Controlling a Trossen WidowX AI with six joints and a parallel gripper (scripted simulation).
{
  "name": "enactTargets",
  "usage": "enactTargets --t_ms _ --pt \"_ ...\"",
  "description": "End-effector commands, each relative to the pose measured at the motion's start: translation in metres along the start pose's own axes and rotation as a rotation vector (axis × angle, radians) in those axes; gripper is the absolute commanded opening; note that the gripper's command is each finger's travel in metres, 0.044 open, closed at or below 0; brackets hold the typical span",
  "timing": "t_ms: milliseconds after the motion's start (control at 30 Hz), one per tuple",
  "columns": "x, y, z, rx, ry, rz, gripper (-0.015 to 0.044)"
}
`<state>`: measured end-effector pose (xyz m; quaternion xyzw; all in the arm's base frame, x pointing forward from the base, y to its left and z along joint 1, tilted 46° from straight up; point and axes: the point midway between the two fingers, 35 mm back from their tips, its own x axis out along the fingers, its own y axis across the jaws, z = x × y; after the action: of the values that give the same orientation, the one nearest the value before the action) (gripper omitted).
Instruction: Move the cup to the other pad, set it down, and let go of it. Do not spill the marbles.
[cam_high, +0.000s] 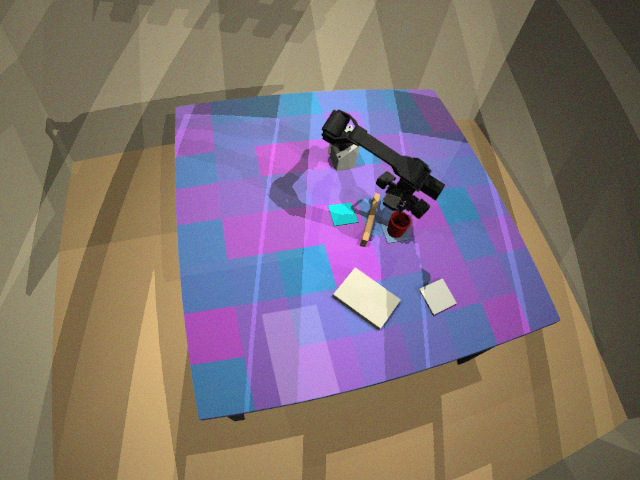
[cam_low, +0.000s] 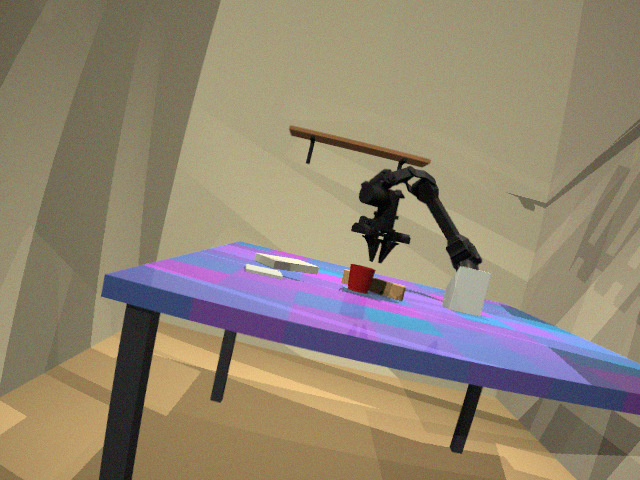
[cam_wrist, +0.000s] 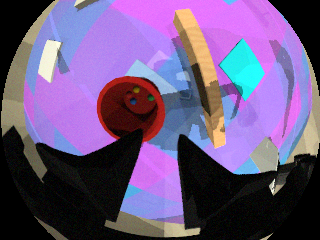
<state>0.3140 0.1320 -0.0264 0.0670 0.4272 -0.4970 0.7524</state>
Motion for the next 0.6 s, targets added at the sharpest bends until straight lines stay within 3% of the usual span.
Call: enactTargets --t_ms 0,567 --pt "-0.003 0.003 0.005 0.026 -0.014 0.004 0.0148" --pt "0.021 0.004 0.005 0.026 -0.014 0.004 0.0148"
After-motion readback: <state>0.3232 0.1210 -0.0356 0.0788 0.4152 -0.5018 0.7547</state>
